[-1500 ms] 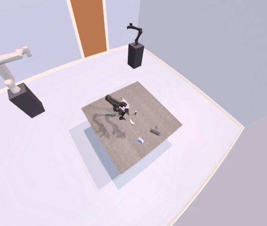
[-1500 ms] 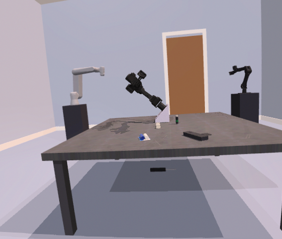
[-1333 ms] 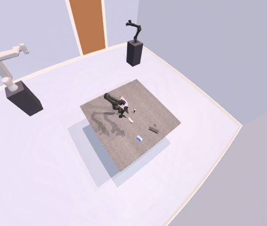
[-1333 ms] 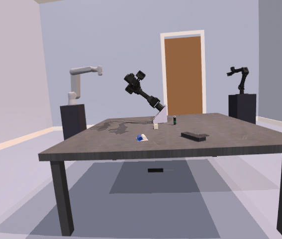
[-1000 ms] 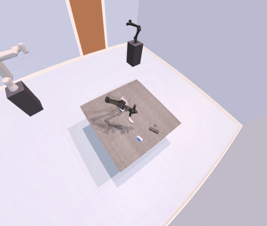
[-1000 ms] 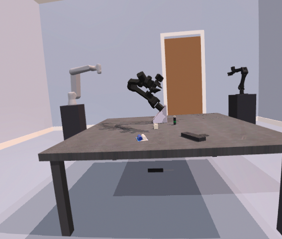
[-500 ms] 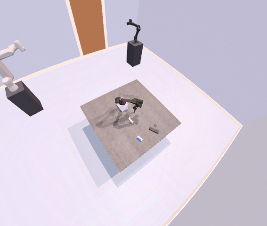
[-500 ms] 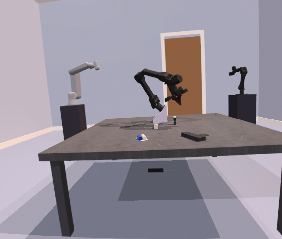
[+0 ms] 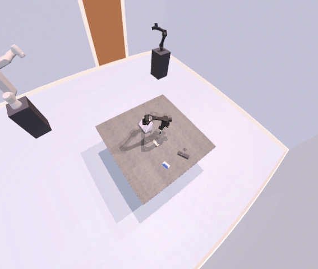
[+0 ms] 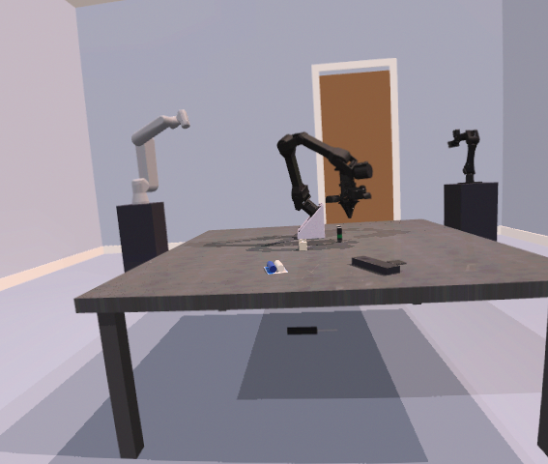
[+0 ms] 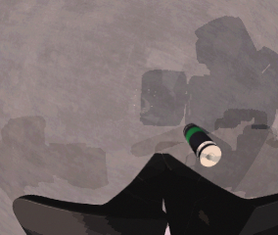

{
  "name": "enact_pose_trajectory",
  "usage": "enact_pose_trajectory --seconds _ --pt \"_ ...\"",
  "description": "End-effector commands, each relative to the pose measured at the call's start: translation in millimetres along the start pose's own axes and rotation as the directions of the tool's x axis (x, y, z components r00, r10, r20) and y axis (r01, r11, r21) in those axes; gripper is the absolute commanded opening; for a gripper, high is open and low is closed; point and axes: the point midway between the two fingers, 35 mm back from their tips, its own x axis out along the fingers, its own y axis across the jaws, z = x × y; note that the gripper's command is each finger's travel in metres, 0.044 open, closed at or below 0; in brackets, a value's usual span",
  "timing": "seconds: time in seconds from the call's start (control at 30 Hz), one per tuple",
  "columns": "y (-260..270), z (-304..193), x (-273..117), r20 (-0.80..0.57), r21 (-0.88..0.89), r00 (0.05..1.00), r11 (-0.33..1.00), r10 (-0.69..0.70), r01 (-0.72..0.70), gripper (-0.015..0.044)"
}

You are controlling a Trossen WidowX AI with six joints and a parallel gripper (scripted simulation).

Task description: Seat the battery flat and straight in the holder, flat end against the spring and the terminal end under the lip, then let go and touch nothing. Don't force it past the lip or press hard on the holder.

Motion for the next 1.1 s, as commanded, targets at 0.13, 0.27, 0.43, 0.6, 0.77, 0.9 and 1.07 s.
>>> enact_pose_trajectory --seconds 0.13,0.27,0.43,0.6,0.77,0.9,1.07 --pt "-6 -12 52 -0.033 -0.011 0.999 1.000 -0.021 0.021 0.0000" --pt "-10 -11 52 -0.033 -0.012 0.999 1.000 -0.021 0.020 0.0000" --pt "-18 -10 51 -0.032 -0.012 0.999 1.000 -0.020 0.020 0.0000" --pt "-26 -9 51 -0.032 -0.012 0.999 1.000 -0.020 0.019 0.0000" --pt "-34 -9 51 -0.032 -0.013 0.999 1.000 -0.020 0.019 0.0000" --pt "-41 -9 51 -0.032 -0.013 0.999 1.000 -0.020 0.020 0.0000" --pt "-49 -9 51 -0.032 -0.012 0.999 1.000 -0.021 0.021 0.0000"
